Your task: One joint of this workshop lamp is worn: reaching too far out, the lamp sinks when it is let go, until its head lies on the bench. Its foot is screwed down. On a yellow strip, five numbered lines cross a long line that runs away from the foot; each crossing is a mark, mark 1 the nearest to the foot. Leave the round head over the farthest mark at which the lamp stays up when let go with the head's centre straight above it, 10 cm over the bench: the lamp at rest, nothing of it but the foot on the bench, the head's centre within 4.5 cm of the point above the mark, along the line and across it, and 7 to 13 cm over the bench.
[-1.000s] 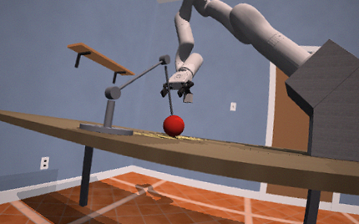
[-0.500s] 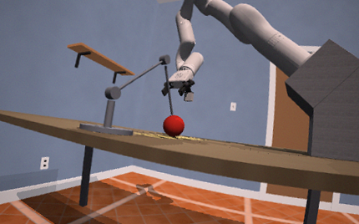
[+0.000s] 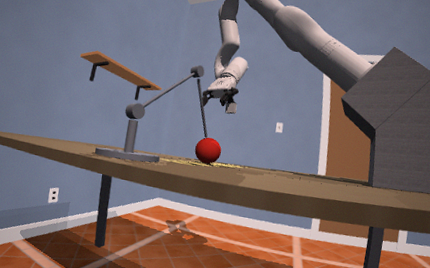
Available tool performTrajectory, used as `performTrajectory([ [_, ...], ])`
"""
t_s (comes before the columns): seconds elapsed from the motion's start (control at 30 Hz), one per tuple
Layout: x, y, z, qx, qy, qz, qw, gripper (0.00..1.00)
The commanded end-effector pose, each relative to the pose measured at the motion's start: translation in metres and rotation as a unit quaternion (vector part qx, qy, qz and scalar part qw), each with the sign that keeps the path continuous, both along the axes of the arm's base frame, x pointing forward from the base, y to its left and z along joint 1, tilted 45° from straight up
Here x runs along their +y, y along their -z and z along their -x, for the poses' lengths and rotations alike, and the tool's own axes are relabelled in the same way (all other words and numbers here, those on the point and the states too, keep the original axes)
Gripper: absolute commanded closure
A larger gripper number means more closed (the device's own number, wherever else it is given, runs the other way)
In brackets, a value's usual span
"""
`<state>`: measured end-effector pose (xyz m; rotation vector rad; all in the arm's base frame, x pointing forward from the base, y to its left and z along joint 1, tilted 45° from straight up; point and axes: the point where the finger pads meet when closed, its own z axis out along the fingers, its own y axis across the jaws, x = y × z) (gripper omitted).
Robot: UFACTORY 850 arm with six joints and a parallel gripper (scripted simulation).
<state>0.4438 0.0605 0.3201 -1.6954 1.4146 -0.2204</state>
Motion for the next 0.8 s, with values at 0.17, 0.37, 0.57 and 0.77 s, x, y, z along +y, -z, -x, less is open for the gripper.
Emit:
performTrajectory([
  [0.17, -0.018, -0.022, 0.022, 0.0, 0.0, 0.0, 1.0, 0.0],
  [0.37, -0.027, -0.032, 0.034, -0.001, 0.0, 0.0, 1.0, 0.0],
  [0.57, -0.029, -0.034, 0.036, -0.001, 0.0, 0.0, 1.0, 0.0],
  [0.77, -0.032, -0.038, 0.039, -0.002, 0.001, 0.001, 1.0, 0.0],
])
